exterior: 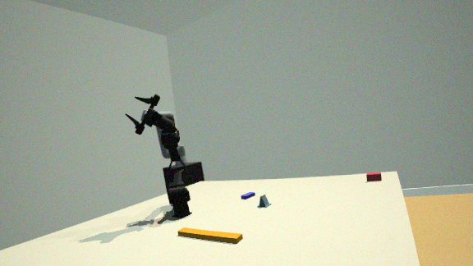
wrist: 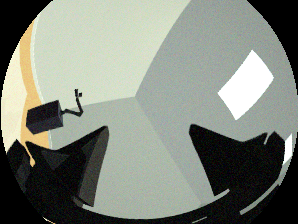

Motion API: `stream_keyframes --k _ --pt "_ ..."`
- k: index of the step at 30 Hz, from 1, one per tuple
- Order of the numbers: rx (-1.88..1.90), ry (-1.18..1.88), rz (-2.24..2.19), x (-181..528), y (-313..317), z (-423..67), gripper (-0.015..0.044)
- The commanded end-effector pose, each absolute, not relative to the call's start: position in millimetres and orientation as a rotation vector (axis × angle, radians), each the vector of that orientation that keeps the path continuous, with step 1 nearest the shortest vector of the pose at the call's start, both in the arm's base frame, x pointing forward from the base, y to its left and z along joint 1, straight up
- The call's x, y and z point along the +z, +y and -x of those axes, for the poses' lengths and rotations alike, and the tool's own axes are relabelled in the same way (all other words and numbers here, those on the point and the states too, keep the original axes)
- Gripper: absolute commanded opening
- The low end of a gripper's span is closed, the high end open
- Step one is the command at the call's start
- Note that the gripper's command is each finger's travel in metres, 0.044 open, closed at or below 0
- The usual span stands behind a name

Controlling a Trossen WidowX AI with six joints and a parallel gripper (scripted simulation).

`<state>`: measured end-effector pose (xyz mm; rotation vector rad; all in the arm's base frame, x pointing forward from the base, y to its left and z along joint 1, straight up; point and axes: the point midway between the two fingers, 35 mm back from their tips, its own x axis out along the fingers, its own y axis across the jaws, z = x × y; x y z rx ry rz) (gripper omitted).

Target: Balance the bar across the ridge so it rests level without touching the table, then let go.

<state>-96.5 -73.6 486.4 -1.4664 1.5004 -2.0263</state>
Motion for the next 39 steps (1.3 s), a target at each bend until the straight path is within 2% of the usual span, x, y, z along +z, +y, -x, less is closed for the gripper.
stream_keyframes --k 1,3,4,22,39 --pt "-2.025 1.499 1.468 486.6 -74.0 96.0 0.0374" --pt "-2.012 1.49 1.481 487.8 -77.3 92.2 0.0321" --pt "-2.001 1.482 1.493 488.7 -80.2 88.8 0.0315" --pt "-1.596 1.246 1.708 489.7 -160.0 -17.3 0.0315" --pt "-1.11 1.097 1.67 438.6 -220.6 -122.0 0.0315"
